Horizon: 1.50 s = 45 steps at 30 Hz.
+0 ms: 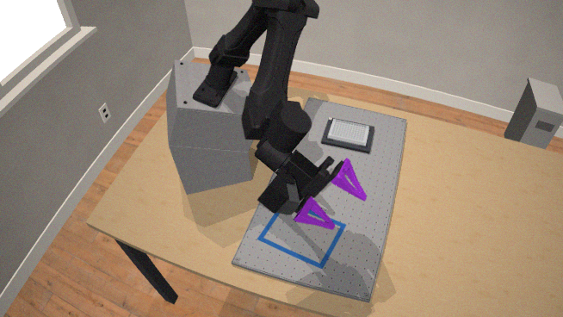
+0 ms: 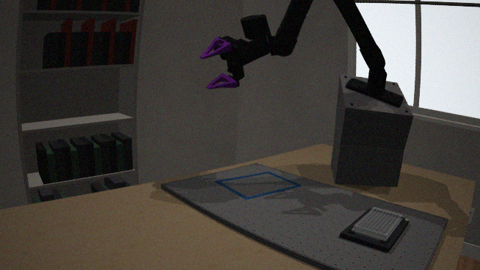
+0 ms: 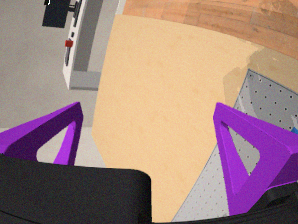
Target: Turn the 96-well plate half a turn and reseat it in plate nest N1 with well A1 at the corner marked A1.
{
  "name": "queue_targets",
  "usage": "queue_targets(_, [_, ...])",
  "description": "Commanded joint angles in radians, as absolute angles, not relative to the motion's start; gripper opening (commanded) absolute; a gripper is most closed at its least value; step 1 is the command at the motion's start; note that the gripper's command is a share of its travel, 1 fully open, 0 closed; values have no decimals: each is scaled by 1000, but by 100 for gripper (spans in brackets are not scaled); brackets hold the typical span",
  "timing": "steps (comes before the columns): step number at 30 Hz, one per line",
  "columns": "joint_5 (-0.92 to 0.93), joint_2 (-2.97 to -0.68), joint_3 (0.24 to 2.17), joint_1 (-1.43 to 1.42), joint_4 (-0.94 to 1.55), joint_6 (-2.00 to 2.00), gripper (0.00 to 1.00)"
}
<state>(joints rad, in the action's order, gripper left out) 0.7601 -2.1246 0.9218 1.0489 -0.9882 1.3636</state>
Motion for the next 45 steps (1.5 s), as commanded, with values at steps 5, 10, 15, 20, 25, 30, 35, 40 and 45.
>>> queue_targets(5, [699, -2113, 929, 982, -936, 1314, 100])
queue_targets(10, [668, -2108, 937, 925, -891, 1285, 100])
queue_targets(15, [683, -2088, 973, 901, -762, 1203, 100])
queue_targets(20, [623, -2098, 951, 836, -810, 1231, 100])
queue_targets(25, [613, -2084, 981, 786, -699, 1160, 100])
queue_targets(30, [589, -2077, 996, 732, -634, 1115, 100])
queue_targets(35, [568, -2075, 996, 698, -618, 1105, 100])
queue_targets(40, [542, -2069, 1010, 643, -559, 1065, 100])
queue_targets(45, [500, -2068, 1001, 584, -557, 1066, 100])
